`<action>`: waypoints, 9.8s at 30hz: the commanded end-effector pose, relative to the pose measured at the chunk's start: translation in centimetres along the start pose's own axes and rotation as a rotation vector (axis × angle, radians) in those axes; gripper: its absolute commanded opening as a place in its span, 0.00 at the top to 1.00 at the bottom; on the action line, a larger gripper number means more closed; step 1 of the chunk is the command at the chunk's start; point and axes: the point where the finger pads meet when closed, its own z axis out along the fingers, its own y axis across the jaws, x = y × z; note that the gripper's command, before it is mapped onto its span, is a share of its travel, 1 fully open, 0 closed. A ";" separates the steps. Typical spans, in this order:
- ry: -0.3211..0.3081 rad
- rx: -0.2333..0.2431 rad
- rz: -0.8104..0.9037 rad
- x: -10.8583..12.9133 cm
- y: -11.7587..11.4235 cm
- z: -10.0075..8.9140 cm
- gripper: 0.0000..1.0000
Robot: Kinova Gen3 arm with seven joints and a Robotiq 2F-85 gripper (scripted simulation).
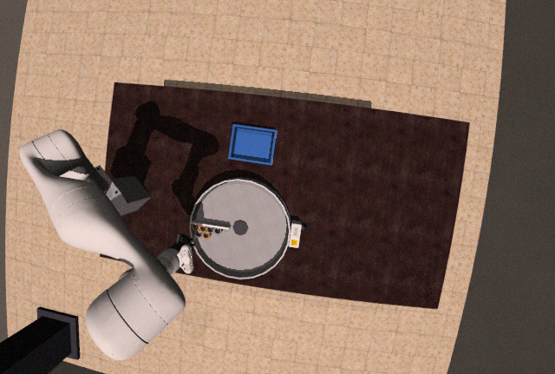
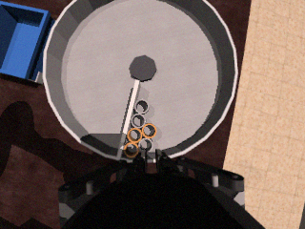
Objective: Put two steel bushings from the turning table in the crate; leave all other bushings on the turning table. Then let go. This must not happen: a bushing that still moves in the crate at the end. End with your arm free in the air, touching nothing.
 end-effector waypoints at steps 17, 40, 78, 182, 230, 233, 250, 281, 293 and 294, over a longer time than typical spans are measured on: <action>0.001 -0.002 0.000 0.0 0.1 -0.1 0.86; 0.001 -0.002 0.000 0.0 0.1 -0.1 0.86; 0.003 0.000 0.003 4.2 -0.2 0.8 0.86; 0.006 0.001 0.006 8.4 -0.4 6.0 0.86; 0.010 0.006 0.010 8.5 -0.6 6.5 0.86; 0.010 0.006 0.010 8.5 -0.6 6.5 0.86; 0.009 0.006 0.014 8.5 -0.6 7.0 0.86; 0.010 0.003 0.016 8.5 -0.5 7.4 0.86; 0.010 0.003 0.013 8.5 -0.5 7.6 0.86; 0.010 0.003 0.013 8.5 -0.5 7.6 0.86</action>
